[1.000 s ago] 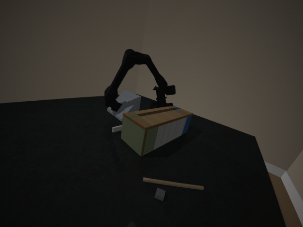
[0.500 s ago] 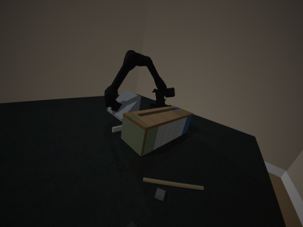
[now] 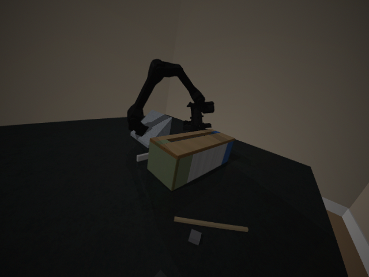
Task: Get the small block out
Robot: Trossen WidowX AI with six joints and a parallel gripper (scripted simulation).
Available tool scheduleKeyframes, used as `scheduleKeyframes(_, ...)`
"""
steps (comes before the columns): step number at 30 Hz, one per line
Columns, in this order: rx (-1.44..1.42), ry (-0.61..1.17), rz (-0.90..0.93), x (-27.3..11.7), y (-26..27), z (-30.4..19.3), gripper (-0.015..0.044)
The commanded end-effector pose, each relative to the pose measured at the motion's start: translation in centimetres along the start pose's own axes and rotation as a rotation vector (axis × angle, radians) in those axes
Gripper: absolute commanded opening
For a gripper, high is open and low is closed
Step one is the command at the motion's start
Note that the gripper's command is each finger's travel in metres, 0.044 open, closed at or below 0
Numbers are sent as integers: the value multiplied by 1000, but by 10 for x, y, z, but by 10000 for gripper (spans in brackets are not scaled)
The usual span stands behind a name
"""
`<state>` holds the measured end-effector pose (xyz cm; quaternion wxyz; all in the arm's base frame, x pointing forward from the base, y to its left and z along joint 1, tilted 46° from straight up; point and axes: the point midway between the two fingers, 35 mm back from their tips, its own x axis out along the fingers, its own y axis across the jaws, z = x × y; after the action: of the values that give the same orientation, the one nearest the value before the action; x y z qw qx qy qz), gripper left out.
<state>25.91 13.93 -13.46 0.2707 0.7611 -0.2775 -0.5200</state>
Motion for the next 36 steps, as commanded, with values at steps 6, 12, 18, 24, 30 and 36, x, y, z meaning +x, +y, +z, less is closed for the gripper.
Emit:
scheduleKeyframes(6,-1,3,-8,-27,0,-11,0)
scheduleKeyframes(12,-100,1,-57,-46,10,-18,0)
scheduleKeyframes(18,-208,1,-116,-67,21,-23,0)
scheduleKeyframes(24,-315,9,-175,-86,34,-26,0)
scheduleKeyframes(30,-436,36,-229,-104,48,-29,0)
scheduleKeyframes(36,-561,73,-280,-121,62,-31,0)
